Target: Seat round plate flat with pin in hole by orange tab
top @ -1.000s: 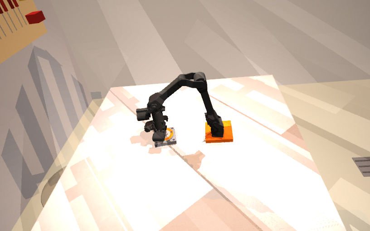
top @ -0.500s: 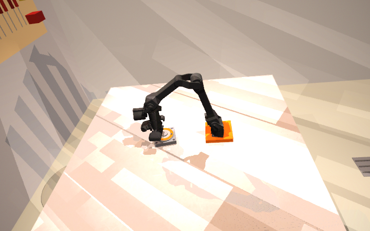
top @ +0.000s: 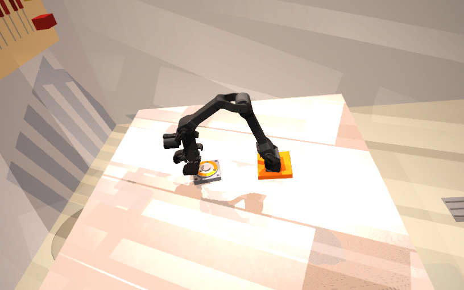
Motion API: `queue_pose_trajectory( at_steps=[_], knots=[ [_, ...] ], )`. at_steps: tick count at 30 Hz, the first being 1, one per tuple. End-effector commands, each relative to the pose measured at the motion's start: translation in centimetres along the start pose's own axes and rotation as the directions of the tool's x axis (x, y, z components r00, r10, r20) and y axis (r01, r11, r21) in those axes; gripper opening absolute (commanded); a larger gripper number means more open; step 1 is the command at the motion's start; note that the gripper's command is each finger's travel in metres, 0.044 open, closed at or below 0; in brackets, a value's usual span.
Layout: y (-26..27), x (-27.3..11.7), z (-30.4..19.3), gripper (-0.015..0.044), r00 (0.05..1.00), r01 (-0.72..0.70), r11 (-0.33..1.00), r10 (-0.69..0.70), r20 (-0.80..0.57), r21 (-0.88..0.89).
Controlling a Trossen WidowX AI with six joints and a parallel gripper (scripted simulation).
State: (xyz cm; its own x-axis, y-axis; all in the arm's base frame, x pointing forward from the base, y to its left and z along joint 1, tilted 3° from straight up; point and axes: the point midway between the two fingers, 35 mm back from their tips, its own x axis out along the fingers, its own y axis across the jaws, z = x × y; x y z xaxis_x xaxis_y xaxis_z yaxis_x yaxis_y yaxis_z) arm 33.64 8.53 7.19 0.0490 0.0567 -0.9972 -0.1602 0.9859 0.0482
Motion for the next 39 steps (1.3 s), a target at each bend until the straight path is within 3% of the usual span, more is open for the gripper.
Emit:
queue_pose_trajectory(
  at_steps=[1, 22, 32, 39],
  knots=[
    [-0.5, 0.2, 0.3, 0.0, 1.0, 0.006, 1.0, -0.006, -0.008, 0.001],
    [-2.0, 0.2, 1.4, 0.0, 1.0, 0.007, 1.0, -0.007, -0.008, 0.001],
    [-1.8, -4.2, 1.2, 0.0, 1.0, 0.007, 1.0, -0.007, -0.008, 0.001],
    [-1.8, -3.7, 1.3, 0.0, 1.0, 0.003, 1.0, -0.002, -0.012, 0.004]
  ],
)
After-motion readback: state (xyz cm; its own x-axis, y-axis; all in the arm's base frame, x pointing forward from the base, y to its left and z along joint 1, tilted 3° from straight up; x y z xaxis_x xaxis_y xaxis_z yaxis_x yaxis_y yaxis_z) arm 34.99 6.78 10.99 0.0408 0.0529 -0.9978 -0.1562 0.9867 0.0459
